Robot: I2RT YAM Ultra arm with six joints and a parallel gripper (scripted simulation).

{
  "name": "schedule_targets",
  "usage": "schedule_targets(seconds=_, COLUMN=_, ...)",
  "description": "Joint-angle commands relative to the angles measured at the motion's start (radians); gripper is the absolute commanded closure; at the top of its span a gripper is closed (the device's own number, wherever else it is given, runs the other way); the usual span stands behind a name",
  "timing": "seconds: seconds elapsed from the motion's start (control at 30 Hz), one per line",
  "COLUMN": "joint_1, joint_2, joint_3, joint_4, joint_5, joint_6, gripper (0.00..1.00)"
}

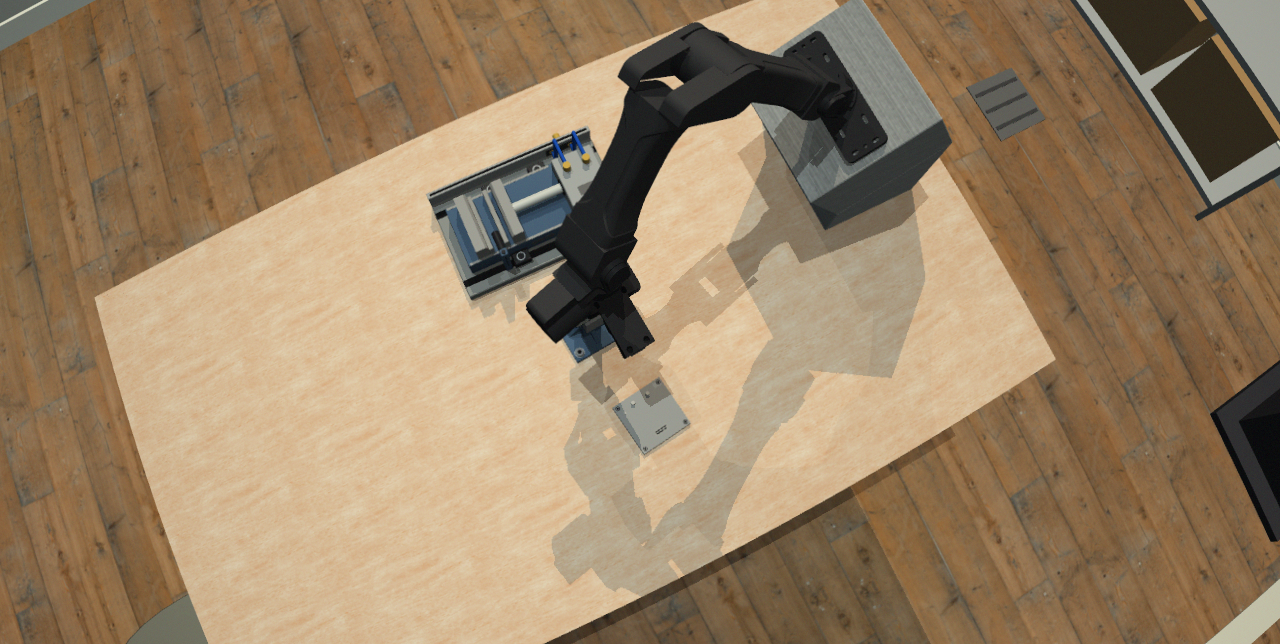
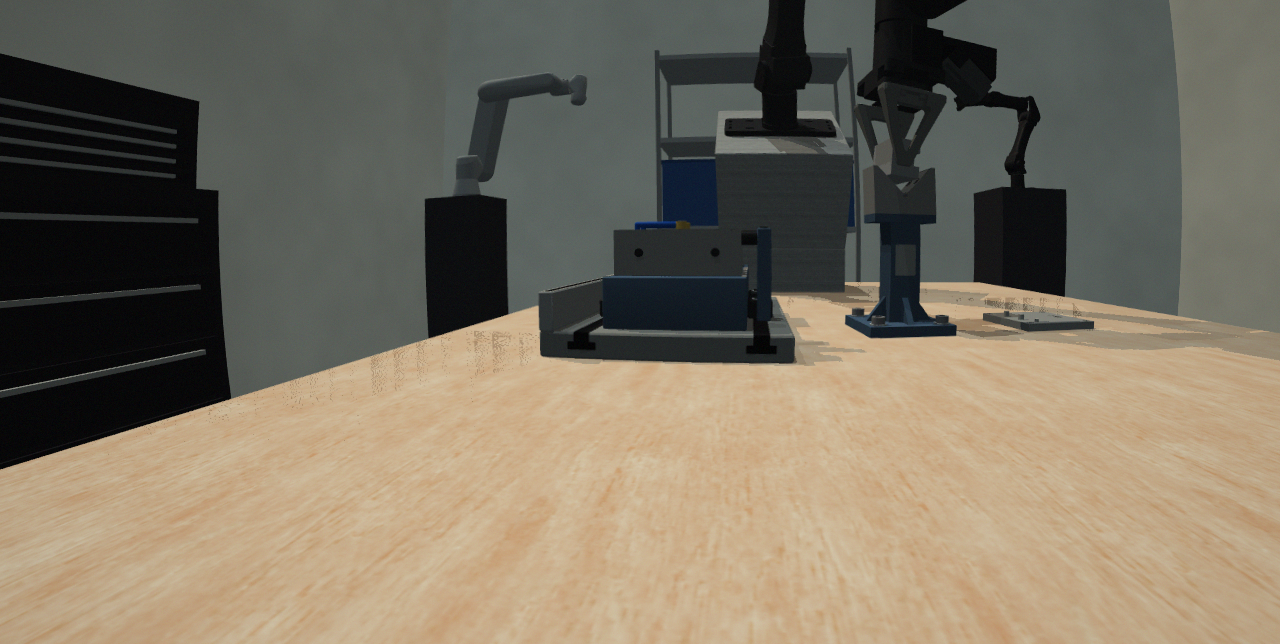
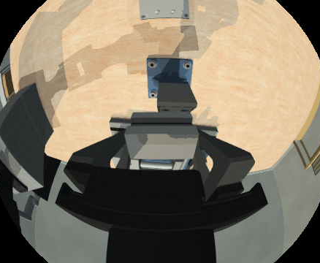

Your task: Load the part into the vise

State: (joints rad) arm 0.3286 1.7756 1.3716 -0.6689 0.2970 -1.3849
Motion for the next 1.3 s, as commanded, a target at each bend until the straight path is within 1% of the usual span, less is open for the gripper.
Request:
schedule_targets(seconds=0.0, joint_1=0.017, joint_2=0.003, joint_3=0.036, joint_4=-0.023, joint_5=0.038, joint_6=0.019, gripper=1.00)
schedule_targets(seconds=0.03, joint_1=0.022, joint_2=-0.023, joint_3=0.040, joint_4=-0.028, joint_5=0.050, joint_6=0.025, gripper=1.00)
schedule_targets(seconds=0.13, joint_1=0.036, joint_2=0.018, joint_3=0.048, joint_4=-0.037, joint_5=0.087, joint_6=0.039, gripper=1.00)
schedule_targets(seconds=0.3, joint_1=0.061, joint_2=0.028, joint_3=0.067, joint_4=-0.057, joint_5=0.152, joint_6=0.068, gripper=1.00)
schedule_targets(seconds=0.5, joint_1=0.092, joint_2=0.069, joint_3=0.094, joint_4=-0.089, joint_5=0.237, joint_6=0.108, gripper=1.00)
schedule_targets(seconds=0.57, joint_1=0.092, joint_2=0.069, joint_3=0.094, joint_4=-0.089, joint_5=0.237, joint_6=0.108, gripper=1.00)
schedule_targets(seconds=0.6, joint_1=0.097, joint_2=0.057, joint_3=0.103, joint_4=-0.100, joint_5=0.252, joint_6=0.118, gripper=1.00)
schedule_targets(seconds=0.63, joint_1=0.102, joint_2=0.083, joint_3=0.108, joint_4=-0.105, joint_5=0.267, joint_6=0.125, gripper=1.00)
schedule_targets(seconds=1.07, joint_1=0.164, joint_2=0.177, joint_3=0.194, joint_4=-0.211, joint_5=0.451, joint_6=0.237, gripper=1.00)
schedule_targets(seconds=1.13, joint_1=0.164, joint_2=0.177, joint_3=0.194, joint_4=-0.211, joint_5=0.451, joint_6=0.237, gripper=1.00)
schedule_targets(seconds=1.27, joint_1=0.180, joint_2=0.212, joint_3=0.229, joint_4=-0.257, joint_5=0.501, joint_6=0.279, gripper=1.00)
